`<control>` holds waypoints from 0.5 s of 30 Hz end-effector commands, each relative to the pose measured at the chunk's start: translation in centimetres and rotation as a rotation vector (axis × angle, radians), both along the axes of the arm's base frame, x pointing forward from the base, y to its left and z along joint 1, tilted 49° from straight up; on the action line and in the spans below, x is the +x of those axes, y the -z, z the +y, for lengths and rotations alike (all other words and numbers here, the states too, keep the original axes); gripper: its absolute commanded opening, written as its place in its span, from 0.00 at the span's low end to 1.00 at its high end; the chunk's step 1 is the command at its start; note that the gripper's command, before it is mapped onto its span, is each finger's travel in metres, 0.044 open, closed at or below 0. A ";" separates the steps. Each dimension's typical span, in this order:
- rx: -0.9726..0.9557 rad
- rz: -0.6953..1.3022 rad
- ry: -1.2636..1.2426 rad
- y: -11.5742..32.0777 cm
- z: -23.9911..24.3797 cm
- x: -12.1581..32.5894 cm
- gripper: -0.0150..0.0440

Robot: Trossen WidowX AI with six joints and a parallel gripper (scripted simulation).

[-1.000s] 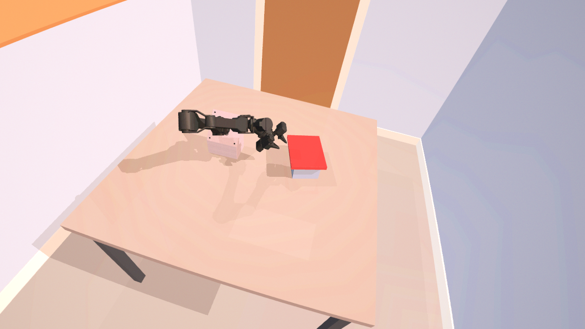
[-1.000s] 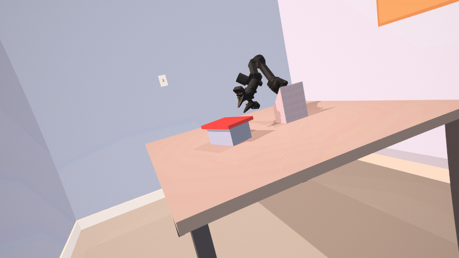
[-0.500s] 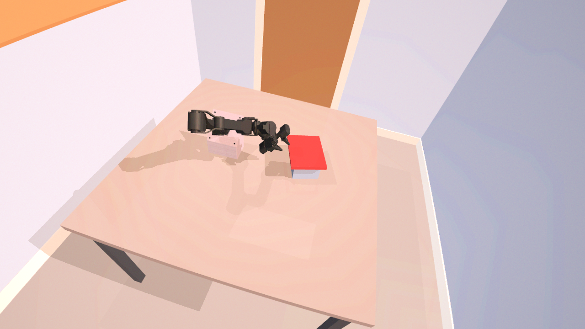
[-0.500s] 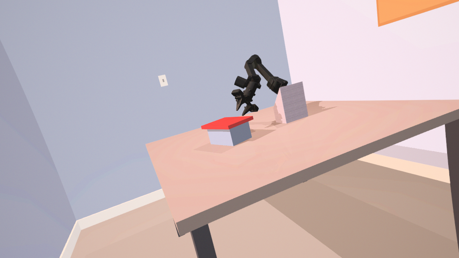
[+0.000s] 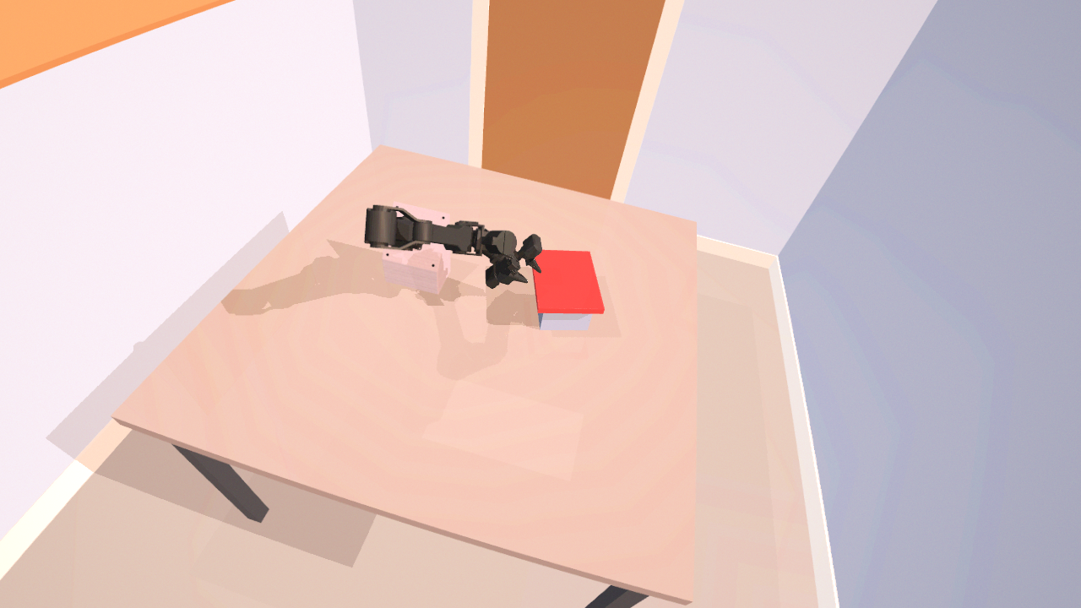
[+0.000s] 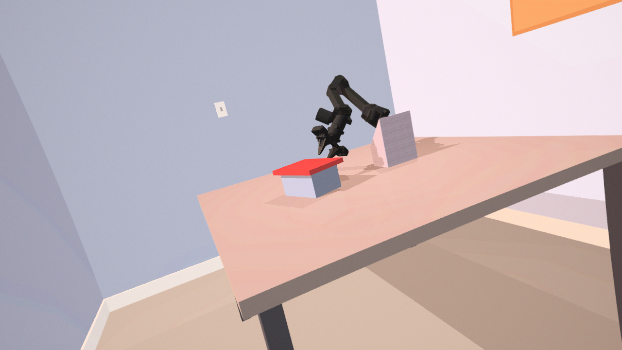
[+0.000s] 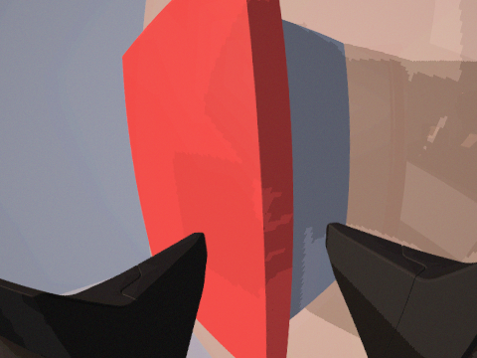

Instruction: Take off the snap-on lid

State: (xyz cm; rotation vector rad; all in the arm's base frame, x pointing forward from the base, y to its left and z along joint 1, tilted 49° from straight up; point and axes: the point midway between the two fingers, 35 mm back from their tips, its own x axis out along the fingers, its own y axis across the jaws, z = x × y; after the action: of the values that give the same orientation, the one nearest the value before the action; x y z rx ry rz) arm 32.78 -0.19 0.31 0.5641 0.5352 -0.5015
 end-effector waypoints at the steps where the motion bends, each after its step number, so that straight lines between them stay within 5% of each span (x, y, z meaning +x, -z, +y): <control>1: 0.002 -0.009 -0.005 0.2 -0.1 0.7 0.65; 15: 0.001 -0.011 -0.005 1.0 -0.5 1.5 0.60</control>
State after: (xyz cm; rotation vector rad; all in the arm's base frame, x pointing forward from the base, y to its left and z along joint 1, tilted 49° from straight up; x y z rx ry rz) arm 33.95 -0.81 -0.80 0.5642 0.5314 -0.5007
